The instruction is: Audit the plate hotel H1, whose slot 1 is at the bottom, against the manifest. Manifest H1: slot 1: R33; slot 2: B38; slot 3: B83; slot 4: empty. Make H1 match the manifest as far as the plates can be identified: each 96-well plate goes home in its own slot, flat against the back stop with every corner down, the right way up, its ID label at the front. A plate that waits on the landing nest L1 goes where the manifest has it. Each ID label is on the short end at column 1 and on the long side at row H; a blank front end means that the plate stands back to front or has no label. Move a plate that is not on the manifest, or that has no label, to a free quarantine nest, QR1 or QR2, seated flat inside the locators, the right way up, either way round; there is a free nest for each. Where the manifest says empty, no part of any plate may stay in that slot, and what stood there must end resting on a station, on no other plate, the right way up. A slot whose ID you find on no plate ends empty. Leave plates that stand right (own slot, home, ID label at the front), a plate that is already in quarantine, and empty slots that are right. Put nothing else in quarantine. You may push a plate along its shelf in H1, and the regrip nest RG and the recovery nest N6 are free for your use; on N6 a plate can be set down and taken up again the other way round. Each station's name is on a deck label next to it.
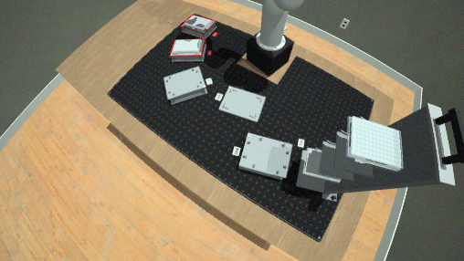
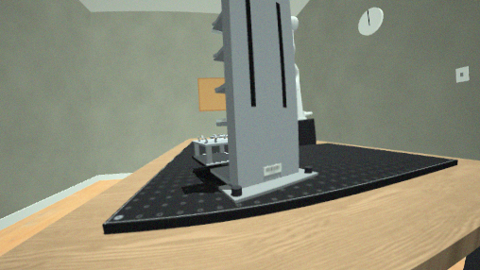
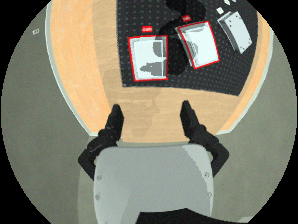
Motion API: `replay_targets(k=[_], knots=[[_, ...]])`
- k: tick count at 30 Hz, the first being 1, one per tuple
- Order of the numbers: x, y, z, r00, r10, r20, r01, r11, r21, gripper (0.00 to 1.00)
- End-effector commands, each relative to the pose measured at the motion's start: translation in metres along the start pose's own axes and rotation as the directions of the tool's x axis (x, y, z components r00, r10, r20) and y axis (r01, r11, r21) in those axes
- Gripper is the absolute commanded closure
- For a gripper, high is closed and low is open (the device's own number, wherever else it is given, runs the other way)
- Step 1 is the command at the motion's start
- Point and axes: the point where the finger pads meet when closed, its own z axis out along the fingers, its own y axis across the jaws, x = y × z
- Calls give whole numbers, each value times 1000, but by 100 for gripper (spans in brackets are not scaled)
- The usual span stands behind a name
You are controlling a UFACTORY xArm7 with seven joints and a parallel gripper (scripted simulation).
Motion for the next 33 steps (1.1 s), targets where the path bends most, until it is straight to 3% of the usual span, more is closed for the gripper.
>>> replay_targets(k=[1,7,9,33], knots=[[-1,5,-2,999,-34,2,34,999,1,0],[-1,35,-2,976,-220,1,220,976,1,0],[-1,35,-2,976,-220,1,220,976,1,0],[7,145,-2,976,-220,2,220,976,0,0]])
